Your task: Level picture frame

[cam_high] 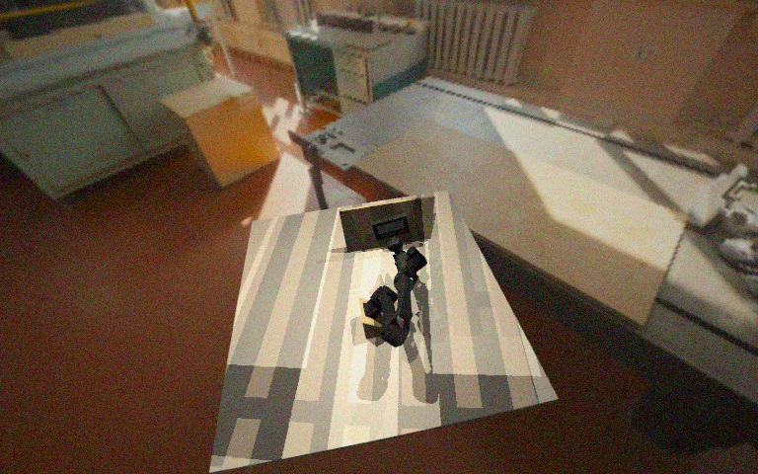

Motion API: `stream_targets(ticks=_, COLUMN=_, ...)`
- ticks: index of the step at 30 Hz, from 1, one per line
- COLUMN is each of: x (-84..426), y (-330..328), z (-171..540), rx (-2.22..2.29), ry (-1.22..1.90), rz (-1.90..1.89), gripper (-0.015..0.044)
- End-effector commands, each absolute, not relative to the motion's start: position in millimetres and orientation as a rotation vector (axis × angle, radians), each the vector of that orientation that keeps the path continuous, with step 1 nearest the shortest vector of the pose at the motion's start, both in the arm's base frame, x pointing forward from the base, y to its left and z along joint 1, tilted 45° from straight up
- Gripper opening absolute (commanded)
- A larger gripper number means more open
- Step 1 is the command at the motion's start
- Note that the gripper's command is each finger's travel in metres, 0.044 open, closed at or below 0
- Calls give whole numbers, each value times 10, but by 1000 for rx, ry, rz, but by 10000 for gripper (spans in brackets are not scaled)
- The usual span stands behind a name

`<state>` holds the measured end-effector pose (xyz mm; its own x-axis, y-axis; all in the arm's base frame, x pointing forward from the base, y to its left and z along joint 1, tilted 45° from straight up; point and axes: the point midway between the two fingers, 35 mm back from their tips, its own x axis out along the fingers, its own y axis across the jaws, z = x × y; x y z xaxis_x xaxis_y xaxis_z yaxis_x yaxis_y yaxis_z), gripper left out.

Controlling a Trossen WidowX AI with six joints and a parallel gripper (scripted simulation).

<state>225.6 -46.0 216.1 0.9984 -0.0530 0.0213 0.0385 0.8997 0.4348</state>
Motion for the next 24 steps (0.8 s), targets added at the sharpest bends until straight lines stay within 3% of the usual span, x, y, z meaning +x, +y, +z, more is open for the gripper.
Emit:
stream_targets(ticks=1, x=2436, y=-529, z=2081, rx=517, ry=-25, rz=-49, gripper=260)
stream_targets(ticks=8, x=2713, y=-625, z=1925, rx=626, ry=-33, rz=-49, gripper=260)
stream_targets(ticks=24, x=2837, y=-659, z=1952, rx=636, ry=-34, rz=-48, gripper=260)
